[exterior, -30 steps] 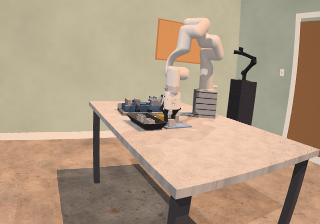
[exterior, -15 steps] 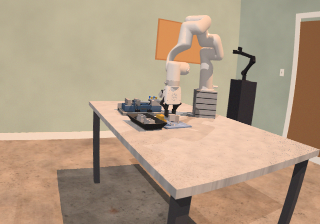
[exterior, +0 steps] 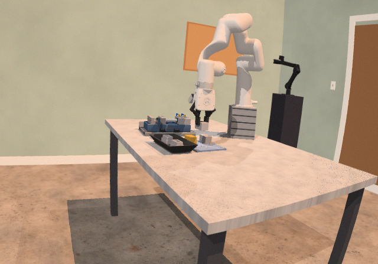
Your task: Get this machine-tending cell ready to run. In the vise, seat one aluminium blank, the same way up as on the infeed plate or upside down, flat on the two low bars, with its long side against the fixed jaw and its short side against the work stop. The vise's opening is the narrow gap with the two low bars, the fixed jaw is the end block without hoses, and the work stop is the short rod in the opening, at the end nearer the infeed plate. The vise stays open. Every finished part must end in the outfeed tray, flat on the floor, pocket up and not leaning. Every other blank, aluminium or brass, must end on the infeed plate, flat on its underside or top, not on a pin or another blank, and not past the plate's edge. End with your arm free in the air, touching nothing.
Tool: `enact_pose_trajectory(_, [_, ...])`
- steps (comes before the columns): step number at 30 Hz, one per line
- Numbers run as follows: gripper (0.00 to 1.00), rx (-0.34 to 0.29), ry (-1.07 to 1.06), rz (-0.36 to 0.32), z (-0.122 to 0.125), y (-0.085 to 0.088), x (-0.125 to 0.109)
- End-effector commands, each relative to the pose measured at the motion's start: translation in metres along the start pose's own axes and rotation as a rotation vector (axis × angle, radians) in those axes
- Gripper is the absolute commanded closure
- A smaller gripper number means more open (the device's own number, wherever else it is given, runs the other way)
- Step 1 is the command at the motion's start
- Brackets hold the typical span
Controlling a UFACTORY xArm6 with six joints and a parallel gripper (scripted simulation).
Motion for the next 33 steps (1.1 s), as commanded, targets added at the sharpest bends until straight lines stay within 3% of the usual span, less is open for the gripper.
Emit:
enact_pose_trajectory(1, [1.0, 0.006, 0.0, -0.001, -0.001, 0.018, 0.0])
enact_pose_trajectory(7, [1.0, 0.006, 0.0, -0.001, -0.001, 0.029, 0.0])
enact_pose_trajectory(16, [1.0, 0.005, -0.002, -0.001, -0.003, 0.031, 0.004])
enact_pose_trajectory(19, [1.0, 0.005, -0.018, -0.002, -0.016, 0.03, 0.043])
enact_pose_trajectory(26, [1.0, 0.004, -0.041, -0.002, -0.028, 0.03, 0.099])
enact_pose_trajectory(28, [1.0, 0.004, -0.041, -0.002, -0.028, 0.03, 0.099])
enact_pose_trajectory(29, [1.0, 0.004, -0.051, -0.002, -0.032, 0.03, 0.125])
enact_pose_trajectory(33, [1.0, 0.004, -0.061, -0.002, -0.034, 0.03, 0.153])
Point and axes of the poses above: the point where the finger pads meet when closed, its own y axis back along the fingers, its own z axis across the jaws, x = y × z, the point moved 8 cm from there along y, back along the fingers, and after that the axes turned 13 degrees about y, right-handed, at the moved point
